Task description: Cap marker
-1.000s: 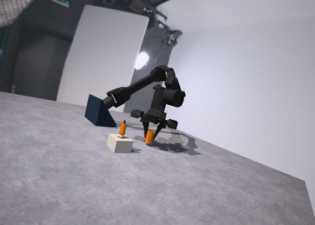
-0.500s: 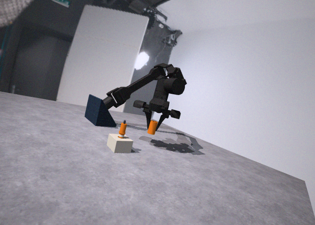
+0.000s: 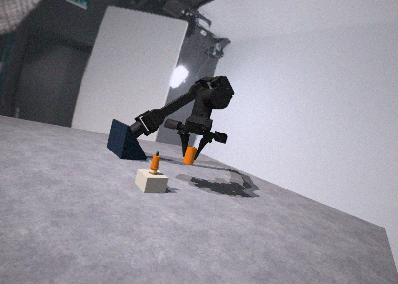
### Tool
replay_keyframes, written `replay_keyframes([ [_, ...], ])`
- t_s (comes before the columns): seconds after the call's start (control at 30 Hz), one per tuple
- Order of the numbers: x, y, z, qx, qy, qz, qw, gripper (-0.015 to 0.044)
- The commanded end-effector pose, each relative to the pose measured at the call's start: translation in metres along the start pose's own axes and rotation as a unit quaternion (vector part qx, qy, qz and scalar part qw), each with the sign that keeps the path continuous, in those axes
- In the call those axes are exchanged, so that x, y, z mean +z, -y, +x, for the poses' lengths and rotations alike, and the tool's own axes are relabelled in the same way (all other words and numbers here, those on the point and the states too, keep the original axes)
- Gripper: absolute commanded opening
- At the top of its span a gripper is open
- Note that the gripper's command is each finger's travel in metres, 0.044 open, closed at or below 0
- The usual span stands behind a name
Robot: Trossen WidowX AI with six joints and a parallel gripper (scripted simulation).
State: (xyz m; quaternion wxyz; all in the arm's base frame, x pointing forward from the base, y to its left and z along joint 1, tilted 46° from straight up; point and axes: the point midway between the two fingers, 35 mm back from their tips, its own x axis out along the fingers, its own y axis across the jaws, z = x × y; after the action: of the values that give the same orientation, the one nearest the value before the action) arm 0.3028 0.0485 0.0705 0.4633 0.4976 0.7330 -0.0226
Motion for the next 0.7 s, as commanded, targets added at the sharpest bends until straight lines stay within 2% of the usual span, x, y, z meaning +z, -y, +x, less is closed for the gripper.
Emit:
replay_keyframes([
  [0.0, 0.017, 0.006, -0.008, -0.001, 0.006, 0.002, 1.0, 0.0],
  [0.67, 0.08, 0.044, -0.036, -0.002, 0.005, 0.001, 1.0, 0.0],
])
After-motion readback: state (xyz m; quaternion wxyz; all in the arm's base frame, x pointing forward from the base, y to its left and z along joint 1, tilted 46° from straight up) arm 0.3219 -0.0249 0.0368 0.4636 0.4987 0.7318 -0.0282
